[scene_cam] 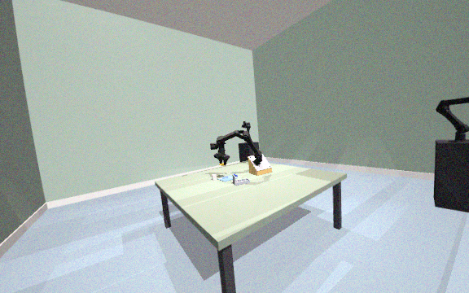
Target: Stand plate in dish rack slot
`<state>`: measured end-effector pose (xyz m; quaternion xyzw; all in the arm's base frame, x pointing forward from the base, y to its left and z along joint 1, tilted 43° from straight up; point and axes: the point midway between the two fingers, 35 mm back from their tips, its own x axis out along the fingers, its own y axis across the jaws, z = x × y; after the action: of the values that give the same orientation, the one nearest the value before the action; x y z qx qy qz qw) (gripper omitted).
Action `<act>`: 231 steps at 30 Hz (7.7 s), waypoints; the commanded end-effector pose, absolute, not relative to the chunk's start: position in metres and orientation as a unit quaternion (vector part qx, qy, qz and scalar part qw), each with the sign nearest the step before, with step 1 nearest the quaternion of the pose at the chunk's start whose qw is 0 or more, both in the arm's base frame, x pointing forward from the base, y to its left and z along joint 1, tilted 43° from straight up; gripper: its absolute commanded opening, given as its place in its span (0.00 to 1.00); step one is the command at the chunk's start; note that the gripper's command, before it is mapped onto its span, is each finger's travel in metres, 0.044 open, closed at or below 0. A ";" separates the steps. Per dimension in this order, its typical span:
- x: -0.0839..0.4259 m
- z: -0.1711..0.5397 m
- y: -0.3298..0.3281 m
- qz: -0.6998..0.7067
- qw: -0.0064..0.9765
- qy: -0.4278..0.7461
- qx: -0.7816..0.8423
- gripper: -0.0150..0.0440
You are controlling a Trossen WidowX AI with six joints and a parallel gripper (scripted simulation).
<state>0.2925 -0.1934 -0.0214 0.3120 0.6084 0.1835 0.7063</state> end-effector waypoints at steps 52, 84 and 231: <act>0.243 0.162 -0.060 -0.239 0.362 0.591 0.680 0.25; 0.192 0.167 0.005 -0.418 0.200 0.523 0.716 0.25; 0.252 0.080 0.083 -0.240 0.892 -0.006 0.384 0.25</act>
<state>0.2494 0.0869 0.0832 0.3891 -0.0085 -0.2387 0.8897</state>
